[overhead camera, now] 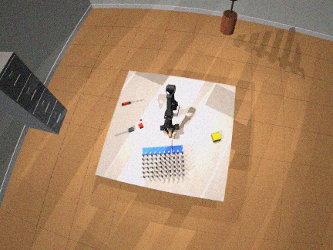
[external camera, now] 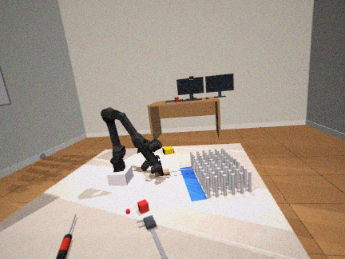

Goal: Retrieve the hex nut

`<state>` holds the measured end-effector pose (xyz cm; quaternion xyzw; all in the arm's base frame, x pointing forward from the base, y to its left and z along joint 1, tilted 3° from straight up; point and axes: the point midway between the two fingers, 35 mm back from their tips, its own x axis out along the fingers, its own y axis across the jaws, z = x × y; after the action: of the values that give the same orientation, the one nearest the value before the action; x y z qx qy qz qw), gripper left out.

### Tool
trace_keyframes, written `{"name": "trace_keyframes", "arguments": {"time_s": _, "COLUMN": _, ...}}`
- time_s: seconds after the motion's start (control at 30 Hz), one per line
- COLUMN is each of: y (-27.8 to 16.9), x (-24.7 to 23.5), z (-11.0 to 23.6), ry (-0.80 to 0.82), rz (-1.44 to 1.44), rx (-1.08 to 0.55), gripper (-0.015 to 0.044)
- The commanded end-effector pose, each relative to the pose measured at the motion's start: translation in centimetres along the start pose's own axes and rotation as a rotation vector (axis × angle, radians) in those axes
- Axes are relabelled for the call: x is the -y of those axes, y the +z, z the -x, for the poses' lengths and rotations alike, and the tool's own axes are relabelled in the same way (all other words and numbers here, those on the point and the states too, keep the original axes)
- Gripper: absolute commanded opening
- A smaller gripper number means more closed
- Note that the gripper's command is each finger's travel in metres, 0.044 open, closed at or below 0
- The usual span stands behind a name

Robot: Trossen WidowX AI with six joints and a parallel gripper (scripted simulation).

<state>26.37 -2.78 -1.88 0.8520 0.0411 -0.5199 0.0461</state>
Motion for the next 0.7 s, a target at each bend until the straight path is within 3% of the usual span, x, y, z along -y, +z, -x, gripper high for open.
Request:
{"name": "trace_keyframes", "arguments": {"time_s": 0.0, "y": -0.9, "x": -0.2, "z": 0.0, "ry": 0.008, "rz": -0.003, "rx": -0.016, "gripper": 0.0}}
{"name": "trace_keyframes", "arguments": {"time_s": 0.67, "y": -2.0, "x": -0.3, "z": -0.6, "ry": 0.008, "rz": -0.004, "rx": -0.017, "gripper": 0.0}}
